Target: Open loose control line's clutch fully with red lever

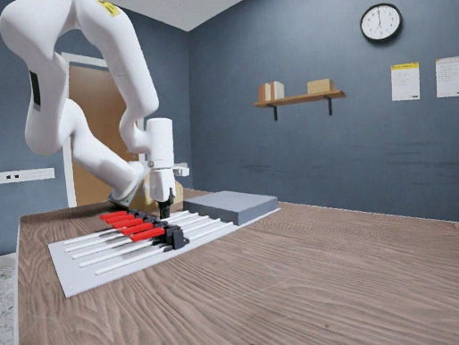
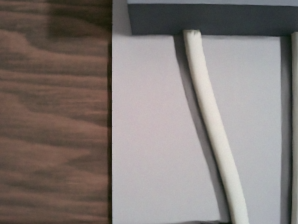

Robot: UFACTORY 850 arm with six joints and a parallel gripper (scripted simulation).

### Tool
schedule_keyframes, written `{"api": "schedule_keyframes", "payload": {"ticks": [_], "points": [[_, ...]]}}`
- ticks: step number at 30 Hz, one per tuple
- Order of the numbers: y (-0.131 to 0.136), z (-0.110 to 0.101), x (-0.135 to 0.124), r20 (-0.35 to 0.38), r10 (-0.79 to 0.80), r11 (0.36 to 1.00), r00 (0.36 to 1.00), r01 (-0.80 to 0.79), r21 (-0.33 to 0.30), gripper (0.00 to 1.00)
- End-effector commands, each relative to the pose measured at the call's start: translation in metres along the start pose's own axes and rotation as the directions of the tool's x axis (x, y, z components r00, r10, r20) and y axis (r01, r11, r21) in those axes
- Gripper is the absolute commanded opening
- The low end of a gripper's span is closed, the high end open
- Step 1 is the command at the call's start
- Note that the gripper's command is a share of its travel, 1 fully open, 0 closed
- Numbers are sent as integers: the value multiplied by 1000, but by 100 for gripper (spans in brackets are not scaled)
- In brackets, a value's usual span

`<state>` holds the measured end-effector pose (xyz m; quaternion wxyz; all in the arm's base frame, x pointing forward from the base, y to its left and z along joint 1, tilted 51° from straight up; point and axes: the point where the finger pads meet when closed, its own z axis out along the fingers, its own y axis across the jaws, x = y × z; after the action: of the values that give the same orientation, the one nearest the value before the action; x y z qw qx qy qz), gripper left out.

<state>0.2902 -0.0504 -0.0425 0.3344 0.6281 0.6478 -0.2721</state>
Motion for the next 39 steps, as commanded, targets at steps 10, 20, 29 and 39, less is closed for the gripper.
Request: {"api": "schedule_keyframes", "payload": {"ticks": [10,20,29,39], "points": [[5,0,0,0,0,1000,1000,0,-1,0],[5,0,0,0,0,1000,1000,0,-1,0],[5,0,0,0,0,1000,1000,0,-1,0],[0,0,0,0,0,1000,1000,0,-1,0]]}}
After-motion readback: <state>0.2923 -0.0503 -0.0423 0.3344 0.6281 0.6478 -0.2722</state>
